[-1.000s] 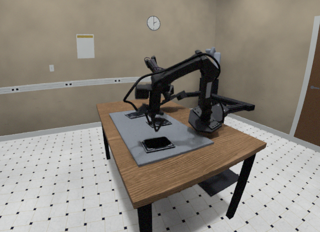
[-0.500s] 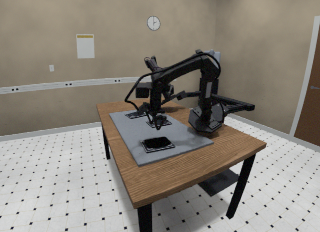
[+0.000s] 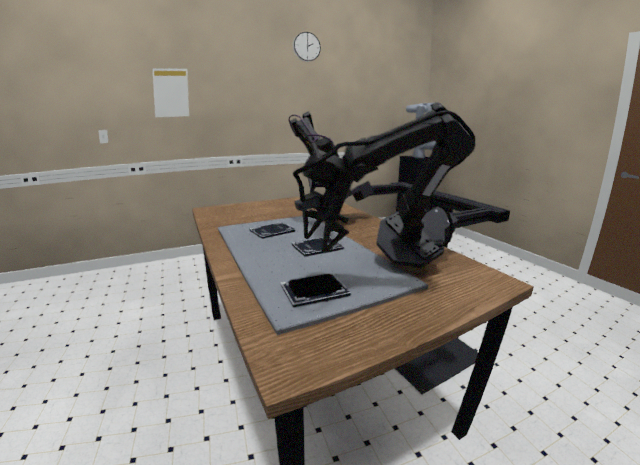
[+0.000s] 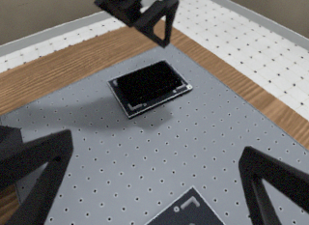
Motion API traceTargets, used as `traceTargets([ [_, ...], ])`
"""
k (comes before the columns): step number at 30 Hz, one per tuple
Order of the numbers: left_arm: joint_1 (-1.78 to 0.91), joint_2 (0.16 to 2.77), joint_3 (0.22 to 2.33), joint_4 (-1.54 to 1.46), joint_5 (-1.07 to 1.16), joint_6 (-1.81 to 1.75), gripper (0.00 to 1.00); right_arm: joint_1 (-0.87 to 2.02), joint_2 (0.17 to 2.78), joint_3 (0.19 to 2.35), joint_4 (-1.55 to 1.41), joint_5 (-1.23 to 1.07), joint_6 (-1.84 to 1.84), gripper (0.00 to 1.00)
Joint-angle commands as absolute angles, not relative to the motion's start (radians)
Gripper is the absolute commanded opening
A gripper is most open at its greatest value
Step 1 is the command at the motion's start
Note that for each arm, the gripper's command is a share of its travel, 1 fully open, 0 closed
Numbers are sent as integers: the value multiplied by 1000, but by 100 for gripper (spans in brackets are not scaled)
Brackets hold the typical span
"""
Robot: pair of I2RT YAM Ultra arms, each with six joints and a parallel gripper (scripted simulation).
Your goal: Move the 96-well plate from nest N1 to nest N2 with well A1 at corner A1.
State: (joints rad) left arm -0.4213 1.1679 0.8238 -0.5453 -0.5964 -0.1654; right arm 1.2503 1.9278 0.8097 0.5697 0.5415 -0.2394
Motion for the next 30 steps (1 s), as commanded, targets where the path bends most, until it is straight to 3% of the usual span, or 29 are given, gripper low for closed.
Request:
traceTargets([
  [1, -453, 1086, 734, -372, -634, -142, 100, 1265, 1923, 822, 576, 533, -241, 100],
  [8, -473, 1007, 618, -263, -645, -116, 100, 1265, 1923, 822, 576, 533, -241, 100],
  [30, -467, 1011, 613, -261, -635, -114, 100, 1265, 1923, 822, 576, 533, -241, 100],
])
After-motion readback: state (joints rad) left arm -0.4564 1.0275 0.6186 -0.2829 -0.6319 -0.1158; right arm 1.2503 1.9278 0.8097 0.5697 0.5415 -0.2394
